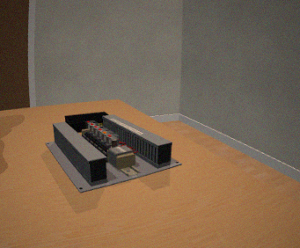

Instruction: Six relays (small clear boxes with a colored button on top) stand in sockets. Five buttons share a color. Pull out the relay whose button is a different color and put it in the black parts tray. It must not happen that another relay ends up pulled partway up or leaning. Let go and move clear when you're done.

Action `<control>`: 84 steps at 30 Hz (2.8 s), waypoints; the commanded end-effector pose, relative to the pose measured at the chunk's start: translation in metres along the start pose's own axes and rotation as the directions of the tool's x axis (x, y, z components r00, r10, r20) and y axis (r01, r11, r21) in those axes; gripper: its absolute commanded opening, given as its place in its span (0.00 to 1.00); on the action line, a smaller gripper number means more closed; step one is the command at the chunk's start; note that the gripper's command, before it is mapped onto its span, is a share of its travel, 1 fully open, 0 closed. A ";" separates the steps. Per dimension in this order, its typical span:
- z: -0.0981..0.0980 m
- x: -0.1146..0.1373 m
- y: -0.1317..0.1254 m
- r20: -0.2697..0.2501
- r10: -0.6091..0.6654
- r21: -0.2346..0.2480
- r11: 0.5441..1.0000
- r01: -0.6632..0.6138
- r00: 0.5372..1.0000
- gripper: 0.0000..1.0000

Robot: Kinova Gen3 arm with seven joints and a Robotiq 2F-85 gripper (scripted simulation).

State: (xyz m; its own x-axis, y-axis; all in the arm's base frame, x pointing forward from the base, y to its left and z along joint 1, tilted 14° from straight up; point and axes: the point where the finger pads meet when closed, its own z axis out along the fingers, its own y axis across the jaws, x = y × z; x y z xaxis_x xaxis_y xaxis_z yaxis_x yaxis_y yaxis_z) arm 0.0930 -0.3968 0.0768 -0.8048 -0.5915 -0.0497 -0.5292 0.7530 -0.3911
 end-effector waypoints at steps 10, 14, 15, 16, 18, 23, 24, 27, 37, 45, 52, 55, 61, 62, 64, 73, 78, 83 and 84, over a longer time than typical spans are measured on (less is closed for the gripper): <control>0.000 0.000 -0.001 -0.001 0.000 0.001 1.000 0.000 1.000 1.00; 0.000 0.000 -0.001 -0.001 0.000 0.001 1.000 0.000 1.000 1.00; 0.000 0.000 -0.001 -0.001 0.000 0.001 1.000 0.000 1.000 1.00; 0.000 0.000 -0.001 -0.001 0.000 0.001 1.000 0.000 1.000 1.00; 0.000 0.000 -0.001 -0.001 0.000 0.001 1.000 0.000 1.000 0.61; 0.000 0.000 -0.001 -0.001 0.000 0.001 1.000 0.000 1.000 0.61; 0.000 0.000 -0.001 -0.001 0.000 0.001 1.000 0.000 1.000 0.61; 0.000 0.000 -0.001 -0.001 0.000 0.001 1.000 0.000 1.000 0.61; 0.000 0.000 -0.001 -0.001 0.000 0.001 1.000 0.000 1.000 0.61; 0.000 0.000 -0.001 -0.001 0.000 0.001 1.000 0.000 1.000 0.61; 0.000 0.000 -0.001 -0.001 0.000 0.001 1.000 0.000 1.000 0.61; 0.000 0.000 -0.001 -0.001 0.000 0.001 1.000 0.000 1.000 0.61; 0.000 0.000 -0.001 -0.001 0.000 0.001 1.000 0.000 1.000 0.61; 0.000 0.000 -0.001 -0.001 0.000 0.001 1.000 0.000 1.000 0.61; 0.000 0.000 -0.001 -0.001 0.000 0.001 1.000 0.000 1.000 0.61; 0.000 0.000 -0.001 -0.001 0.000 0.001 1.000 0.000 1.000 0.61; 0.000 0.000 -0.001 0.000 -0.001 0.001 1.000 0.001 1.000 0.61; 0.000 -0.001 -0.001 0.001 -0.004 0.000 1.000 0.004 1.000 0.61; 0.000 -0.001 -0.001 0.001 -0.004 0.000 1.000 0.004 1.000 0.61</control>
State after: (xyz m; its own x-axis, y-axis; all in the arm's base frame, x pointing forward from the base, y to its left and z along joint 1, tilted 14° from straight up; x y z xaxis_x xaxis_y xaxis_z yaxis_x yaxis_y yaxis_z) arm 0.0942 -0.3967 0.0767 -0.8033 -0.5934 -0.0500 -0.5312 0.7520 -0.3904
